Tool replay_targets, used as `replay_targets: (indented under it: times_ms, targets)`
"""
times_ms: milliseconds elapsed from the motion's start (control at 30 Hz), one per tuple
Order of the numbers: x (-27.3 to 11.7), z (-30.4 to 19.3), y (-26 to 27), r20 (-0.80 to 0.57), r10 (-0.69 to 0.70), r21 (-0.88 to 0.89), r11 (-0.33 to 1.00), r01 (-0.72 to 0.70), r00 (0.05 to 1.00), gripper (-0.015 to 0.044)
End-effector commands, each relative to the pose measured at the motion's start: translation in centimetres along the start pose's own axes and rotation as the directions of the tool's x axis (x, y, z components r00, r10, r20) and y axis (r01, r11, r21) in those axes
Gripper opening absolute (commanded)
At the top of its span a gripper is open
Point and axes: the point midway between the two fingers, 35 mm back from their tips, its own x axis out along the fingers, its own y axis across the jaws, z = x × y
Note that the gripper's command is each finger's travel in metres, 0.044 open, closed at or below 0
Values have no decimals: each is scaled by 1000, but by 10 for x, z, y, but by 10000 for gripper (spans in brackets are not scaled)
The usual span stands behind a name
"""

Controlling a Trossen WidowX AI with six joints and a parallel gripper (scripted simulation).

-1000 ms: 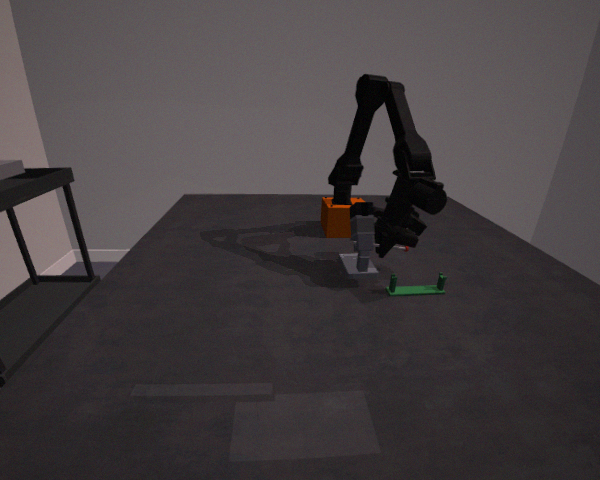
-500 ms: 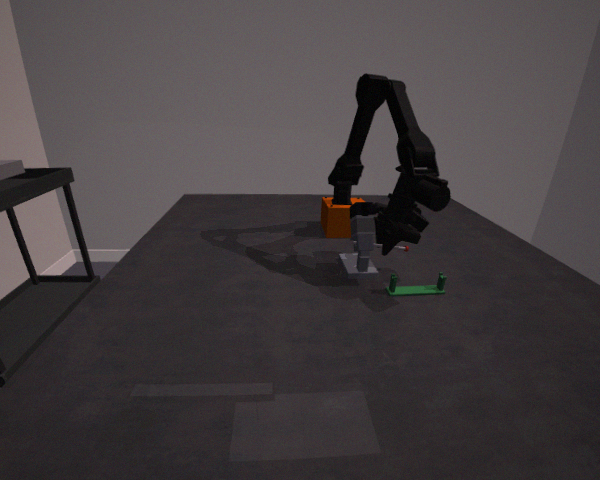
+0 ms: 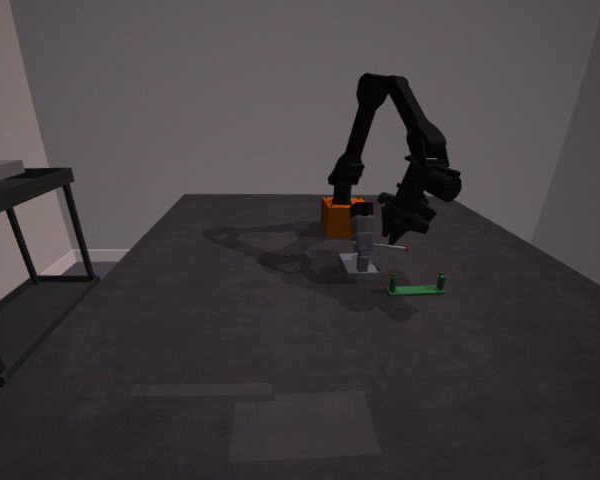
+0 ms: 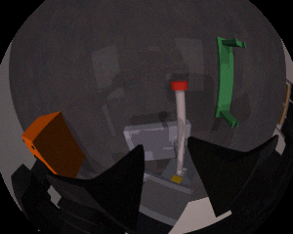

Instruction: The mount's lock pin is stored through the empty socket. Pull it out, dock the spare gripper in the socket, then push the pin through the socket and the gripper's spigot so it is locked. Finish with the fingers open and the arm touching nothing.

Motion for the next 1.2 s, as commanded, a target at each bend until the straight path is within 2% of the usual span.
replay_targets:
  times_ms: [0,800,1100,1167]
  targets:
    - [-10,4,0,3,-2,1,1000,2,1000,200]
    - [-58,22,12,-35,34,-23,999,-35,999,200]
    - [-50,18,12,-38,37,-25,999,-38,999,436]
    - [-50,18,12,-38,37,-25,999,-38,999,440]
